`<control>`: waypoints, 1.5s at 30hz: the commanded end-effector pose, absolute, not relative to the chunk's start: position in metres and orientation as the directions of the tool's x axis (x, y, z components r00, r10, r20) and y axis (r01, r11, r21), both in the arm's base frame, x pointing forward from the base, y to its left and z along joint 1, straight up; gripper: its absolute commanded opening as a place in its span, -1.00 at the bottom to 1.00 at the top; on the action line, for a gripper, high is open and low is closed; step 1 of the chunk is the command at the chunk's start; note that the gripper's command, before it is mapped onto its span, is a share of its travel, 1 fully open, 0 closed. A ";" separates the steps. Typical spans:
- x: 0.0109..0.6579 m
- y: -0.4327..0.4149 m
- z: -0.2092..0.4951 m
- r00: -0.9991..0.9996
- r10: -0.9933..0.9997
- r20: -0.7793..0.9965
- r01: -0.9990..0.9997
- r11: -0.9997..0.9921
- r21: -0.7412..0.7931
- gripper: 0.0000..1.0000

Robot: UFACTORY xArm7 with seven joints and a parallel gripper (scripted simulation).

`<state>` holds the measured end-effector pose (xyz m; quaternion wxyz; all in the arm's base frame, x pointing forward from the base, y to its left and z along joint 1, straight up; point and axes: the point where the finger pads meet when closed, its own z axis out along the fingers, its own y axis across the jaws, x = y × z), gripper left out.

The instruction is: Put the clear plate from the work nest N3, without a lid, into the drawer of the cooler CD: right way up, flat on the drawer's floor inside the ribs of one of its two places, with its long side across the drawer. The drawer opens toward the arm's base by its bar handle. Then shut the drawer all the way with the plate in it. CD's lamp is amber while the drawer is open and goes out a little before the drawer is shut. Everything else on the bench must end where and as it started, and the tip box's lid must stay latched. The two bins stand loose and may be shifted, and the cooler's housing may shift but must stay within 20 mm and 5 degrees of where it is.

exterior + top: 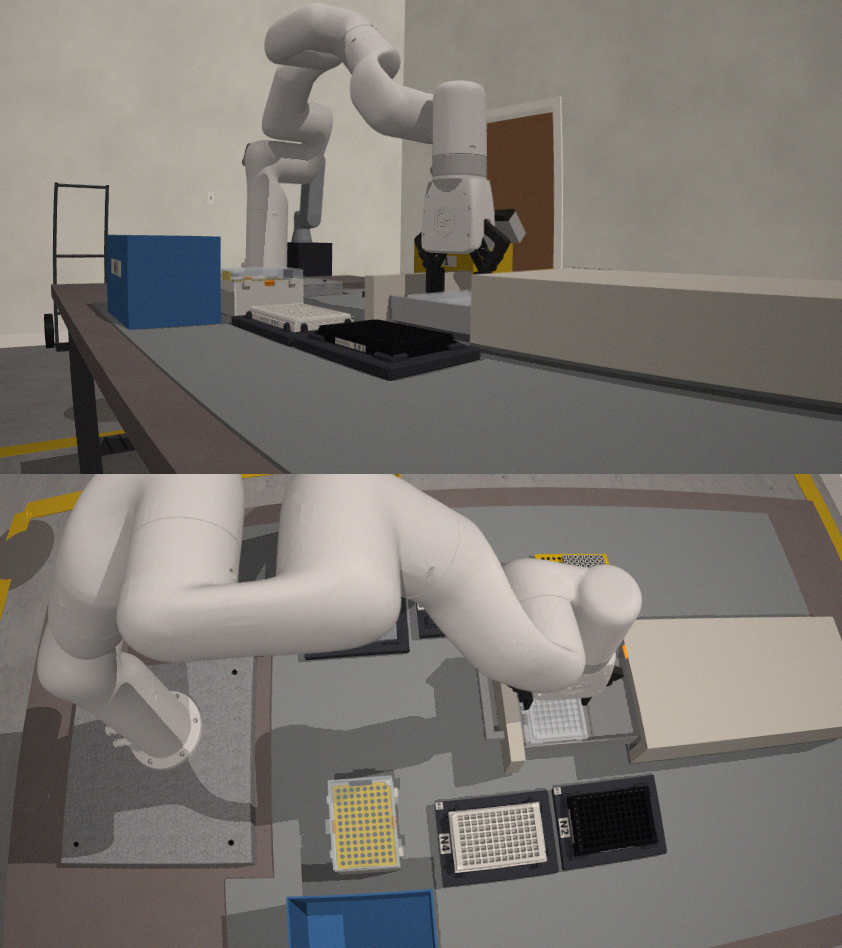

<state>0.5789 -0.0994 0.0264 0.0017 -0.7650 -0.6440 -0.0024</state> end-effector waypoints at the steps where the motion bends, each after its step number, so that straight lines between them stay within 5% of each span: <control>1: 0.581 -0.100 0.029 0.170 0.985 0.006 0.985 -0.170 0.006 -1.00; 45: 0.581 -0.100 0.014 0.170 0.985 0.006 0.985 -0.170 0.006 -1.00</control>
